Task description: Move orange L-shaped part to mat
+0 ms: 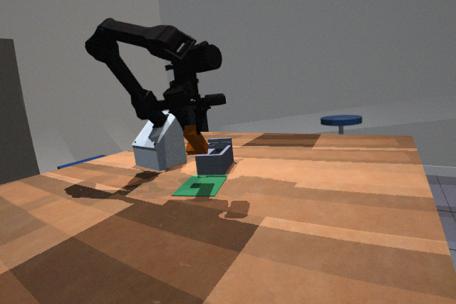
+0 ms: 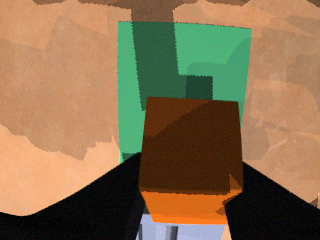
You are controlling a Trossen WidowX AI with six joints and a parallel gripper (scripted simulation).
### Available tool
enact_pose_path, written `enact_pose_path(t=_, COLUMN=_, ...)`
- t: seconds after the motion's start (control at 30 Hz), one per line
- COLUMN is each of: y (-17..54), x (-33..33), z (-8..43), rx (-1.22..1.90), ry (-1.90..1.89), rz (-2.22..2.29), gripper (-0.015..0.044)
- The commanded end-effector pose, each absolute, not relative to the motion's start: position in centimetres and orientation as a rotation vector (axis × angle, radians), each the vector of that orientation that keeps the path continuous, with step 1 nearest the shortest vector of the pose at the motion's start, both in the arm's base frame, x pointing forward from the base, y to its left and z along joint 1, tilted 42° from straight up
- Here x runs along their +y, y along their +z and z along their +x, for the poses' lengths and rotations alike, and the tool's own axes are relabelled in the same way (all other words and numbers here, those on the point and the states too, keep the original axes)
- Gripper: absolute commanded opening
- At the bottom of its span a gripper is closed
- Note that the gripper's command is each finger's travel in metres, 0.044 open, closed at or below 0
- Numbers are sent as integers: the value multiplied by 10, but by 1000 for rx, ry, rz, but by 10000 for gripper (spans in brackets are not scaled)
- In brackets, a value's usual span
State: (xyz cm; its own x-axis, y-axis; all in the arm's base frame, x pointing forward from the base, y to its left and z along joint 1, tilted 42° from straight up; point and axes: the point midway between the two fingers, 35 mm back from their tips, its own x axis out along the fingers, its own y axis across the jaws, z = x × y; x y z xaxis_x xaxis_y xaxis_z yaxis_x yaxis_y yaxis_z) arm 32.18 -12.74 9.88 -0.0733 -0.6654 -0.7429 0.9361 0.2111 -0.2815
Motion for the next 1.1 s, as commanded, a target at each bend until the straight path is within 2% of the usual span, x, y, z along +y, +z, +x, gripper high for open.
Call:
enact_pose_path(t=0.0, y=95, x=-132, z=321, rx=932, ry=-1373, rz=366, gripper=0)
enact_pose_path(t=1.07, y=57, x=-167, z=317, rx=931, ry=-1373, rz=365, gripper=0)
